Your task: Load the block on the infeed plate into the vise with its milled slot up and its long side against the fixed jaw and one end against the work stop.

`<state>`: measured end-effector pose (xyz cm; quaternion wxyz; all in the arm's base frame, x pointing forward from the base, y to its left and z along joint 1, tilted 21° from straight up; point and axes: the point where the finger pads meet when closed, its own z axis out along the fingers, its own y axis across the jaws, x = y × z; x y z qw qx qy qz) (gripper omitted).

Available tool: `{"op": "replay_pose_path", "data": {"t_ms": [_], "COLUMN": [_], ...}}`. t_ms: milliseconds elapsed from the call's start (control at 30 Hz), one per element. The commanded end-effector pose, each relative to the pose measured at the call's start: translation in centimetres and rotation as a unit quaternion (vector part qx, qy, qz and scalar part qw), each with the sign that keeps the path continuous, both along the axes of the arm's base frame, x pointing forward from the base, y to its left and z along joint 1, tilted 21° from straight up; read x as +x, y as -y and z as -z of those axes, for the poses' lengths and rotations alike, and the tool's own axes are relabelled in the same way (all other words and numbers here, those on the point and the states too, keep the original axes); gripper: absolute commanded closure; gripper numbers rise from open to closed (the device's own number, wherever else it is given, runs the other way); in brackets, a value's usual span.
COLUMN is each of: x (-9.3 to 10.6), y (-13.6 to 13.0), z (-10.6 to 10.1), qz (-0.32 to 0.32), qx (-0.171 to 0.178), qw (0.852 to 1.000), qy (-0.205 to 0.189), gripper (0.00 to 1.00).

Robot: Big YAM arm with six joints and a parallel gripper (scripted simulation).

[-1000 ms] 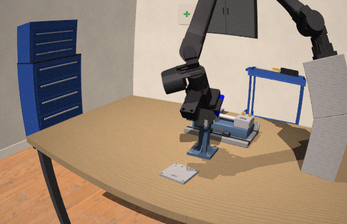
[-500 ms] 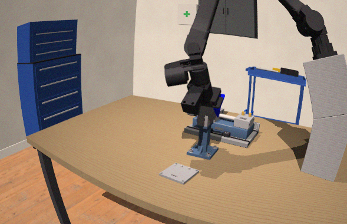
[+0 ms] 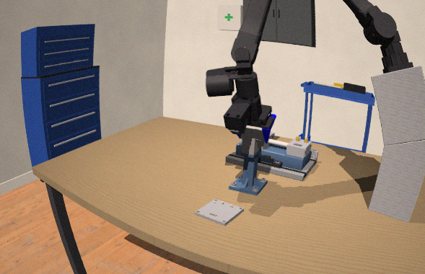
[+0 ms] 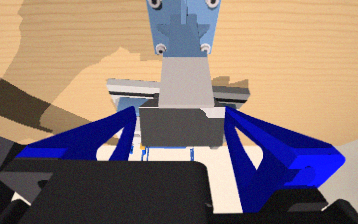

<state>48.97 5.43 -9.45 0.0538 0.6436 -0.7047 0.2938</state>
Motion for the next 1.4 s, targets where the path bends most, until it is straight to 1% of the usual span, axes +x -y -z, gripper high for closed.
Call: {"op": "replay_pose_path", "data": {"t_ms": [0, 267, 333, 833, 900, 1367], "x": [0.74, 0.75, 0.75, 0.77, 0.77, 0.77], "y": [0.61, 0.62, 0.62, 0.67, 0.67, 0.72], "z": [-1.33, -1.35, -1.35, -1.38, -1.38, -1.40], "qz": [-0.008, -0.025, -0.025, -0.057, -0.057, -0.087], "qx": [0.014, 0.056, 0.056, 0.137, 0.137, 0.213], "qw": [1.000, 0.998, 0.998, 0.989, 0.989, 0.973], "qy": [0.014, 0.015, 0.015, 0.016, 0.016, 0.016], "gripper": [0.19, 0.19, 0.19, 0.19, 0.19, 0.19]}}
